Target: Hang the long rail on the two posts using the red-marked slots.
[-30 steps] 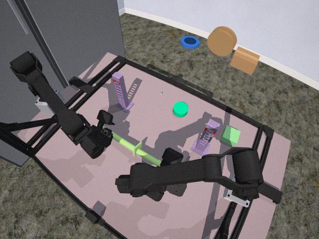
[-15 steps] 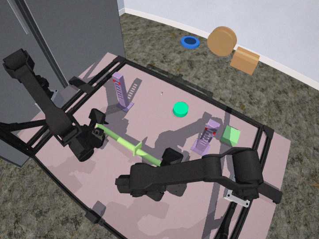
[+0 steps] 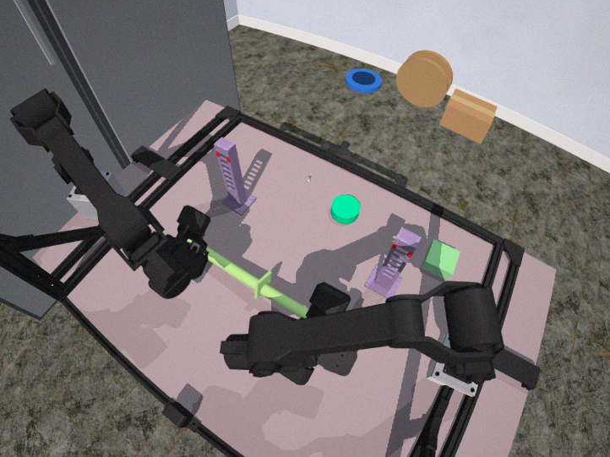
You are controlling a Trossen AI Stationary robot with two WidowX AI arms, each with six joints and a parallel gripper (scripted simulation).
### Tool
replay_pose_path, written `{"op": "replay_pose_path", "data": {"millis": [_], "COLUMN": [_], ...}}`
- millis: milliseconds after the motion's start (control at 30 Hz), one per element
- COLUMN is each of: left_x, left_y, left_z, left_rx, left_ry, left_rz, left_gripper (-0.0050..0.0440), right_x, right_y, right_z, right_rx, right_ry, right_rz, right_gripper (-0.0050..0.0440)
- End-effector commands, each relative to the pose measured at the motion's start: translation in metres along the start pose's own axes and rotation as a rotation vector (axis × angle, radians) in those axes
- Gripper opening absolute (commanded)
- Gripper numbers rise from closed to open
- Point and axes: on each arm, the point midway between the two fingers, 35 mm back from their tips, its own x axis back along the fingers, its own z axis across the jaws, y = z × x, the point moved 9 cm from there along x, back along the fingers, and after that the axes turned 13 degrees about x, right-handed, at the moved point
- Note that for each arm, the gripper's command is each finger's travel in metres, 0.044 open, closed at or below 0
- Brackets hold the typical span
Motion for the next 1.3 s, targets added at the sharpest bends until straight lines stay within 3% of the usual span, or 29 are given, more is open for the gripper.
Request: {"op": "replay_pose_path", "data": {"millis": [0, 233, 300, 633, 1267], "left_x": [-0.005, -0.016, -0.016, -0.027, -0.045], "left_y": [0.004, 0.011, 0.011, 0.015, 0.014], "left_z": [0.015, 0.041, 0.041, 0.07, 0.063], "left_rx": [0.003, -0.001, -0.001, -0.009, -0.01], "left_ry": [-0.086, -0.262, -0.262, -0.468, -0.477], "left_rz": [0.031, 0.066, 0.066, 0.067, 0.067], "left_gripper": [0.0176, 0.016, 0.016, 0.016, 0.016], "right_x": [0.001, 0.001, 0.001, 0.0, 0.0], "right_y": [0.0, 0.0, 0.0, 0.0, 0.0], "right_z": [0.0, -0.001, -0.001, 0.0, 0.0], "right_rx": [-0.002, -0.006, -0.006, 0.002, 0.003], "right_ry": [-0.004, -0.006, -0.006, 0.0, 0.0], "right_rz": [0.002, 0.006, 0.006, -0.002, -0.003], "right_gripper": [0.0, 0.0, 0.0, 0.0, 0.0]}}
